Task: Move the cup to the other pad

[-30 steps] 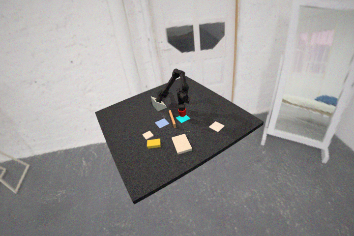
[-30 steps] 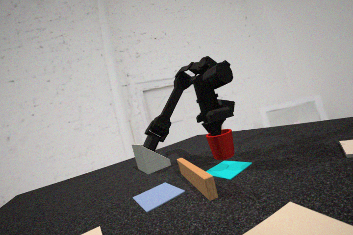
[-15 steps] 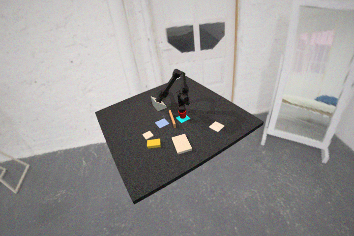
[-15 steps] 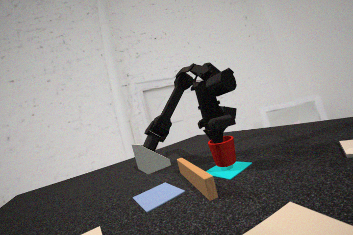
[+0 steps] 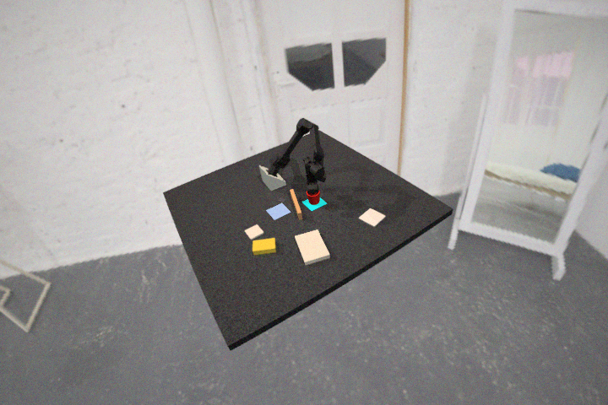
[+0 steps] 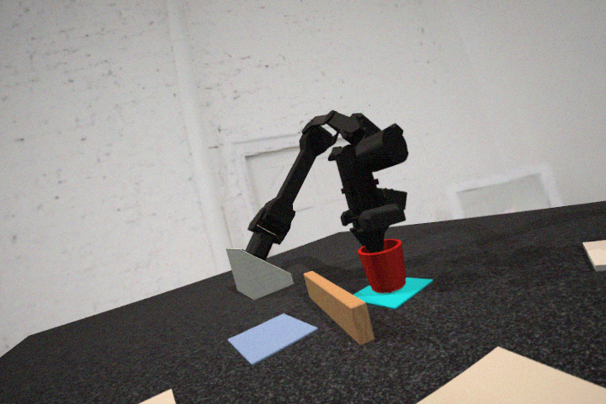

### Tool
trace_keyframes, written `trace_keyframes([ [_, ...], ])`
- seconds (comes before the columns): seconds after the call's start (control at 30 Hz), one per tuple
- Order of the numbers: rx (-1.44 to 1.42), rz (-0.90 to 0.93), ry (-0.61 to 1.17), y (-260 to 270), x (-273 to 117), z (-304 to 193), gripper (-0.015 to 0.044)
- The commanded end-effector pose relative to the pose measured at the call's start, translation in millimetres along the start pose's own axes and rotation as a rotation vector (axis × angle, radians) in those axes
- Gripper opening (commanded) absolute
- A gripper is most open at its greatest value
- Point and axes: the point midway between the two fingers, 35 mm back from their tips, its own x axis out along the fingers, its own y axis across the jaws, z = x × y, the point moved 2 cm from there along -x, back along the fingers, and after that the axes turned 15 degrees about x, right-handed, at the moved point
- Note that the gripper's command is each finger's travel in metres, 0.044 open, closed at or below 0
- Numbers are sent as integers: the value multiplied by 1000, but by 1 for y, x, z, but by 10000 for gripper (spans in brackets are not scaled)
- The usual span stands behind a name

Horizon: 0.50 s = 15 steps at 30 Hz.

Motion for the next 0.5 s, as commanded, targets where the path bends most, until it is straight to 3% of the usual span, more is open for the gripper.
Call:
trace_keyframes([
  [0.0, -1, 0, 0, 0, 0, 0, 0],
  [0.2, -1, 0, 0, 0, 0, 0, 0],
  [0.37, -1, 0, 0, 0, 0, 0, 128],
  [0.47, -1, 0, 0, 0, 0, 0, 128],
])
